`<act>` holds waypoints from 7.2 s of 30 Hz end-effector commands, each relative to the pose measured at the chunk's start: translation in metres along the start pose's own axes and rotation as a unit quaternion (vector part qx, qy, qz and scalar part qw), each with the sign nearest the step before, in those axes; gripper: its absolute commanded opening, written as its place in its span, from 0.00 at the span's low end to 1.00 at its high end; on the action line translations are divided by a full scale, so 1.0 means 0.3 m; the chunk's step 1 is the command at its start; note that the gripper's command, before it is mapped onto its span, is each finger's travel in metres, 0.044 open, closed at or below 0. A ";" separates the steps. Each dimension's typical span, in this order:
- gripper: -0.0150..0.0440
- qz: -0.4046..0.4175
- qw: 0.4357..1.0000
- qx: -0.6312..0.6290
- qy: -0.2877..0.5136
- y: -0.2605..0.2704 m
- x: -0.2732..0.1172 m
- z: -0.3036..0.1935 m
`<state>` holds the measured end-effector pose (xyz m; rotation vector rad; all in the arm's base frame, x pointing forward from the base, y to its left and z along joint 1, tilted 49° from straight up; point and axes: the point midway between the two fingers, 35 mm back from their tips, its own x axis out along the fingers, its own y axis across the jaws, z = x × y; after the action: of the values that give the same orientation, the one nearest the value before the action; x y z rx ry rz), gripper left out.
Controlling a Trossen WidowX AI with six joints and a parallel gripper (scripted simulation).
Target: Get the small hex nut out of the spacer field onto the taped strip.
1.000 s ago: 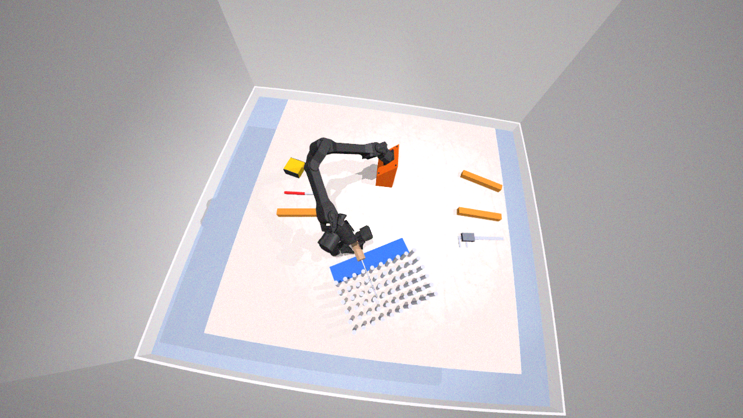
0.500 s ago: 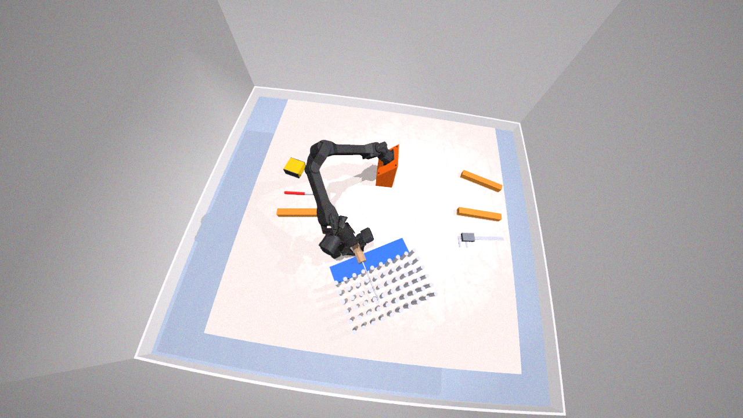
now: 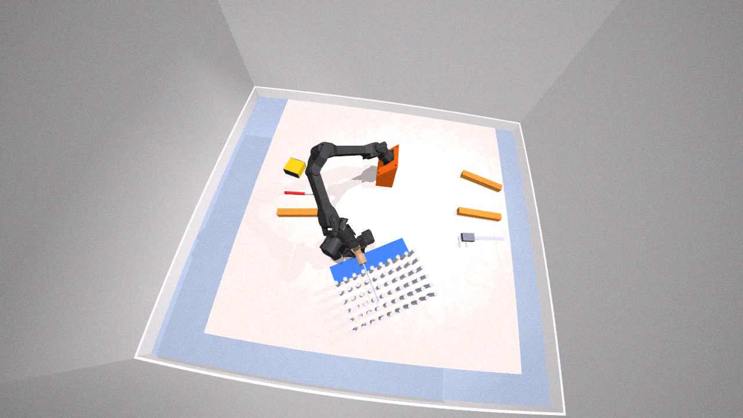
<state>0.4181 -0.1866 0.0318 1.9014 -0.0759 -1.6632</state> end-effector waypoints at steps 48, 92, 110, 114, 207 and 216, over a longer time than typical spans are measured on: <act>0.25 0.000 1.000 -0.001 0.001 0.011 0.021 0.080; 0.25 0.000 1.000 -0.002 0.000 0.011 -0.018 0.173; 0.25 0.000 1.000 -0.002 -0.001 0.010 -0.035 0.212; 0.25 0.000 1.000 -0.002 -0.001 0.010 -0.039 0.221; 0.25 0.001 1.000 -0.003 -0.002 0.010 -0.132 0.430; 0.25 0.001 1.000 -0.003 -0.003 0.010 -0.141 0.450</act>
<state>0.2899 -0.2252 0.0654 1.8937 -0.0779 -1.6642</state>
